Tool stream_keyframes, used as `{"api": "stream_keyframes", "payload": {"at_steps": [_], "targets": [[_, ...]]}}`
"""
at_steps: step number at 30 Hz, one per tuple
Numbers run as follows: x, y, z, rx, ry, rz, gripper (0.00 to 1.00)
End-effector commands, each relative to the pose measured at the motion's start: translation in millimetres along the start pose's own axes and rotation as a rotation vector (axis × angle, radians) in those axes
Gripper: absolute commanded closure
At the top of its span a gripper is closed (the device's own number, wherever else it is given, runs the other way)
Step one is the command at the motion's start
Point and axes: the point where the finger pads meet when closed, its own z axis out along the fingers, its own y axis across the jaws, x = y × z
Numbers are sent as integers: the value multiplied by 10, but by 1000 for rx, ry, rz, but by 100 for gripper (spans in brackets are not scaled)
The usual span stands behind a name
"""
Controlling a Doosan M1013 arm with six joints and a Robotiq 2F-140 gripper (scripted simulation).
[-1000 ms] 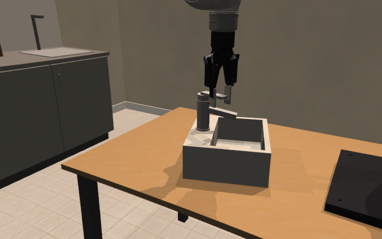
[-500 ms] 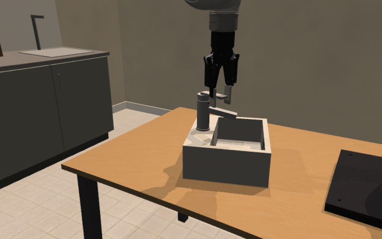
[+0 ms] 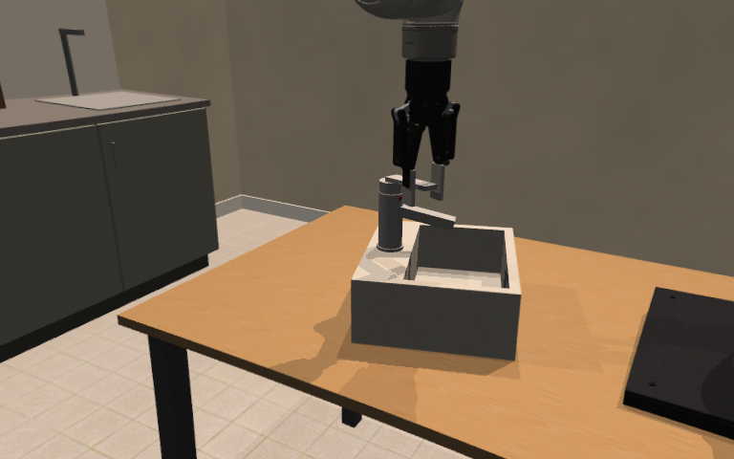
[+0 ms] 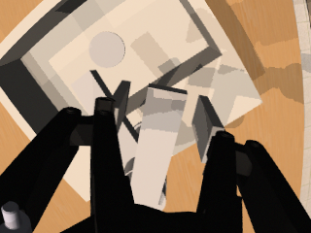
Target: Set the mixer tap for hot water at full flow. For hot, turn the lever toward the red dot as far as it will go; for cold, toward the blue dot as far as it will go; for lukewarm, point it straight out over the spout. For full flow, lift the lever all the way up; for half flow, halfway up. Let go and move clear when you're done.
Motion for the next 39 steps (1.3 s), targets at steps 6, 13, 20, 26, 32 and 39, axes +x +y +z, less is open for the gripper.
{"api": "stream_keyframes", "payload": {"at_steps": [6, 13, 20, 26, 32, 39], "targets": [[0, 0, -1, 0, 0, 0, 61], [0, 0, -1, 0, 0, 0, 61], [0, 0, -5, 0, 0, 0, 61], [0, 0, -41, 0, 0, 0, 61], [0, 0, -125, 0, 0, 0, 61], [0, 0, -306, 0, 0, 0, 61]]}}
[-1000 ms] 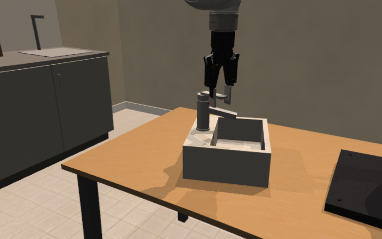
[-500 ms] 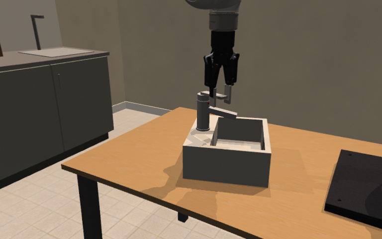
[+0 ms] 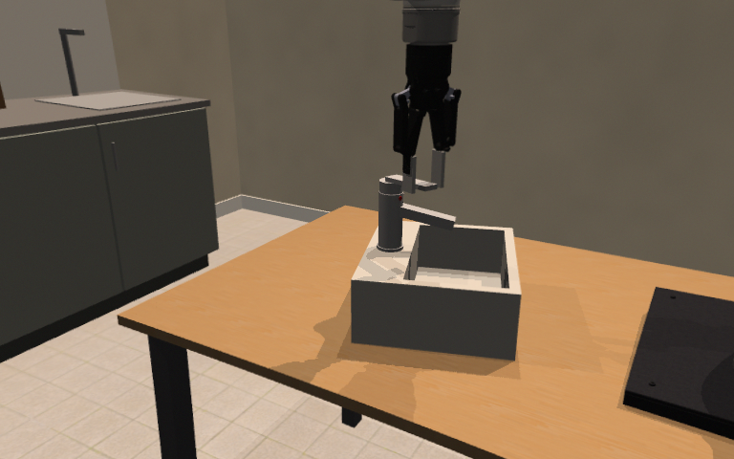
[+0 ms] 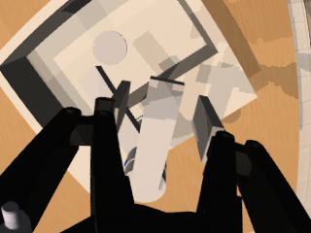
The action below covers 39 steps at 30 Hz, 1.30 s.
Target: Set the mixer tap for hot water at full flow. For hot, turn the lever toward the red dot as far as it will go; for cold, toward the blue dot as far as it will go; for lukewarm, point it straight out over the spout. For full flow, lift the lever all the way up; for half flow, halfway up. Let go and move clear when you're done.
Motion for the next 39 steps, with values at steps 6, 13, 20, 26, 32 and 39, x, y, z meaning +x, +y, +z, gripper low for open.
{"api": "stream_keyframes", "payload": {"at_steps": [6, 13, 20, 26, 32, 39], "targets": [[0, 0, -180, 0, 0, 0, 61], [0, 0, -354, 0, 0, 0, 61], [0, 0, -446, 0, 0, 0, 61], [0, 0, -459, 0, 0, 0, 61], [0, 0, -459, 0, 0, 0, 100], [0, 0, -459, 0, 0, 0, 100]]}}
